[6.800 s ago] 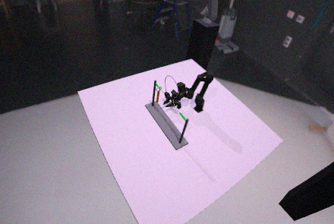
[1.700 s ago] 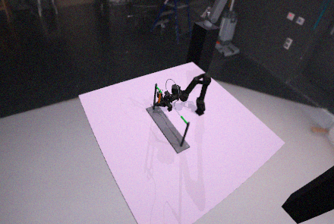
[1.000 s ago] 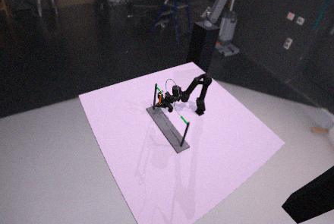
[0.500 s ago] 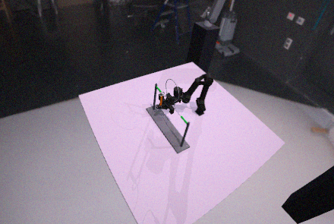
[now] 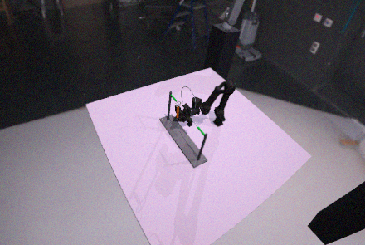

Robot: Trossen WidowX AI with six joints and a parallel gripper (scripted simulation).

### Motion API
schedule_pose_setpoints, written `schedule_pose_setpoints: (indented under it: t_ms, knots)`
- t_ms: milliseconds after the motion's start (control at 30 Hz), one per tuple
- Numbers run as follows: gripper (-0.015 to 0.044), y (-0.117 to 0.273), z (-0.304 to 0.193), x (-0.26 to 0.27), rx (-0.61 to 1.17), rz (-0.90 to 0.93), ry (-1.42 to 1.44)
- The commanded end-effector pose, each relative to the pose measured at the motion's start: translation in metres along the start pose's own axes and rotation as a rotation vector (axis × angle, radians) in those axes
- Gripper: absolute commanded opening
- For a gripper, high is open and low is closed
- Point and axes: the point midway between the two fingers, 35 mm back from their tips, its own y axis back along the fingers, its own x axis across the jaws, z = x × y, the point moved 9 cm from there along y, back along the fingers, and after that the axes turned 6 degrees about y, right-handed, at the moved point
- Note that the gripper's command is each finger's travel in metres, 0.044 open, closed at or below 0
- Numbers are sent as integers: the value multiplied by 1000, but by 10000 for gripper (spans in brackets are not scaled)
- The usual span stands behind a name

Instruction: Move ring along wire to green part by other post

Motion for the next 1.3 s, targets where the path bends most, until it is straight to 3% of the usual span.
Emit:
schedule_pose_setpoints:
  t_ms: [0,533,1267]
  knots:
    - [-150,1,2,8,-9,1,-42]
    - [-150,2,17,54,-2,32,-332]
    - [-150,34,69,82,237,185,-698]
